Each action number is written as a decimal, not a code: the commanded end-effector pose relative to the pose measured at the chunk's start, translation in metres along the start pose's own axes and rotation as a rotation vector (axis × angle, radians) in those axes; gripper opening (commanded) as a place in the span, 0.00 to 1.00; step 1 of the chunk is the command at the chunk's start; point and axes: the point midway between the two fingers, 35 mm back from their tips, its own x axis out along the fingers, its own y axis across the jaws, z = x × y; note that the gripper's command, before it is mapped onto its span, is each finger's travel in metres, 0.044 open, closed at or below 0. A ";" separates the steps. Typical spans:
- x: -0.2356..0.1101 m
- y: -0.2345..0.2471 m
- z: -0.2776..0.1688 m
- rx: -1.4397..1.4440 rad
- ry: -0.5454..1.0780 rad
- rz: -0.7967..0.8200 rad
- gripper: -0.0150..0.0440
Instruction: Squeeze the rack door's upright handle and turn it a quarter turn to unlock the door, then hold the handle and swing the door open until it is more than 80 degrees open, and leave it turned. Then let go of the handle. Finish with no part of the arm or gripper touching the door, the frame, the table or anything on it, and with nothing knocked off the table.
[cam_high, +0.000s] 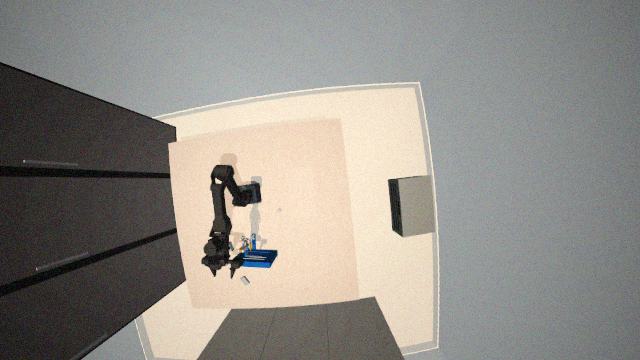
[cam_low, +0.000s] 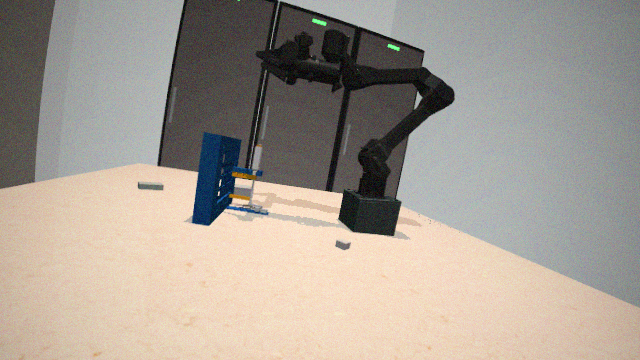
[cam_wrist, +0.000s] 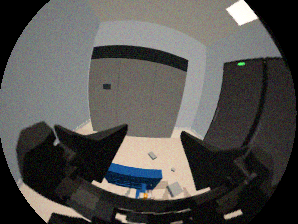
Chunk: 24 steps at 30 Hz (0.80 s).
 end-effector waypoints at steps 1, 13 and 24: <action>0.001 0.000 -0.001 0.000 0.005 0.000 0.89; 0.030 -0.003 -0.047 -0.026 0.355 -0.003 0.74; 0.039 -0.007 -0.093 -0.039 0.697 0.004 0.74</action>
